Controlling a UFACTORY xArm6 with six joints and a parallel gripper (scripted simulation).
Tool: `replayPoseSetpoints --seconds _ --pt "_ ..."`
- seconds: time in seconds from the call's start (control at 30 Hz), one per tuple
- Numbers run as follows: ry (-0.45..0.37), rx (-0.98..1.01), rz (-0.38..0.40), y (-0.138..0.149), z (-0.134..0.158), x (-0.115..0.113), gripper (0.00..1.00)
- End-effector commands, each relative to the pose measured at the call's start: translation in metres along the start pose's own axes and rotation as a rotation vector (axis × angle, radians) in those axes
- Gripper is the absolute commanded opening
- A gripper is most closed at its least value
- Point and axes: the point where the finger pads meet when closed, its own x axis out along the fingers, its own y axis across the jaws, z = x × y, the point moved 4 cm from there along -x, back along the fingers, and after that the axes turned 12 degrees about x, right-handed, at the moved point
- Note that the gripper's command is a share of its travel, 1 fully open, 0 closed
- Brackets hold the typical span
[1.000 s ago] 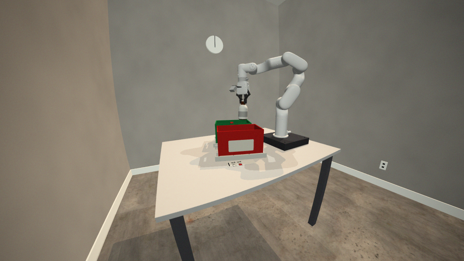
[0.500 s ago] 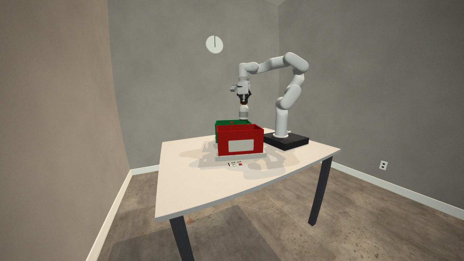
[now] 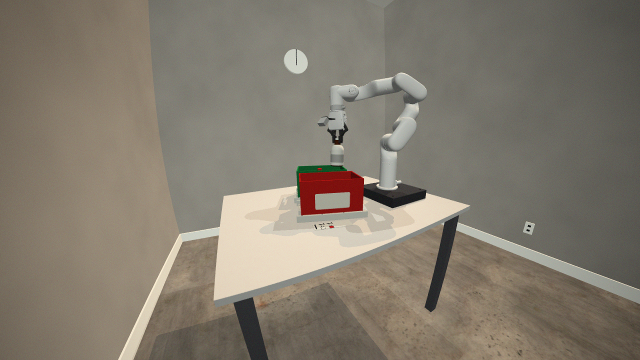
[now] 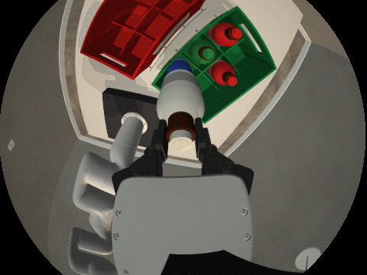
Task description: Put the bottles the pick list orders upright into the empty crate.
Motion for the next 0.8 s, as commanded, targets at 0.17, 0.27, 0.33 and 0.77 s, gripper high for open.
replayPoseSetpoints --seconds 0.17,0.27,0.33,0.77 --pt "0.003 0.000 0.003 -0.017 -0.010 -0.002 0.00" --pt "0.003 0.000 0.003 -0.018 -0.011 -0.002 0.00" --pt "0.003 0.000 0.003 -0.022 -0.013 -0.002 0.00" --pt "0.004 0.000 0.003 -0.043 -0.024 -0.002 0.00"
